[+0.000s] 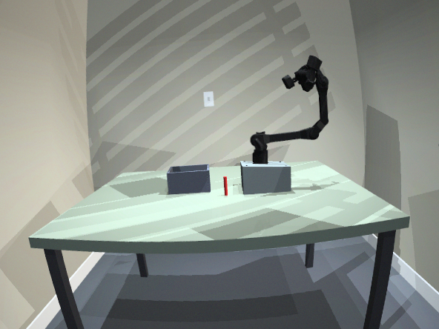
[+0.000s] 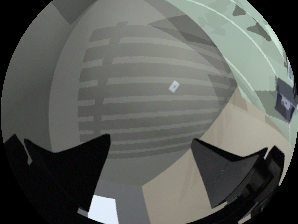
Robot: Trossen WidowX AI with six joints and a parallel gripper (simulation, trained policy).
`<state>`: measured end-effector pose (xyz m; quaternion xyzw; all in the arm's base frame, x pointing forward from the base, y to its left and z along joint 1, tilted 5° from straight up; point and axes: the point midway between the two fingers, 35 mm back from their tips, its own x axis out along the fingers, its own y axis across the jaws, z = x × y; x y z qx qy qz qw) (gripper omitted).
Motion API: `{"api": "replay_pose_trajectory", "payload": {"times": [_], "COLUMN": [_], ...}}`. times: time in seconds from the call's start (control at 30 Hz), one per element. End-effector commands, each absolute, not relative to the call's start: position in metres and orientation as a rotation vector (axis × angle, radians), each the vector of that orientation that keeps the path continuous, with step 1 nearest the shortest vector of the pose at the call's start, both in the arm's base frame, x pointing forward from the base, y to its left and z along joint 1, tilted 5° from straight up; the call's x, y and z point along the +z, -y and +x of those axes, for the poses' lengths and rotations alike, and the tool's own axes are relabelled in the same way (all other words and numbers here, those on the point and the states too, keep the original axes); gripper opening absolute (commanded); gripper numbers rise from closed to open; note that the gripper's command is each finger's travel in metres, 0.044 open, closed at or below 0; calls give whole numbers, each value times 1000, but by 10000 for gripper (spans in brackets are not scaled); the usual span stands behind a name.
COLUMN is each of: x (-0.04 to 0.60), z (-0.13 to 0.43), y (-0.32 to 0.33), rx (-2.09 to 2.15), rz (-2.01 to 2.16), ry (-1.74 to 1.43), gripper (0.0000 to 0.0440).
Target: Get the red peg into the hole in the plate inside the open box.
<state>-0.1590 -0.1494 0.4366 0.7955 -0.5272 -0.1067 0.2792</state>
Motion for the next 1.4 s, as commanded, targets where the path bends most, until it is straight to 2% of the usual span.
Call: {"api": "replay_pose_trajectory", "payload": {"times": [0.0, 0.07, 0.67, 1.37], "x": [438, 441, 430, 358], "z": [-151, -136, 6, 122], "y": [149, 148, 123, 62], "rx": [-300, -327, -567, -704], "rz": [2122, 2100, 1853, 1489], "ry": [1379, 1307, 684, -26], "gripper": [416, 440, 440, 440]}}
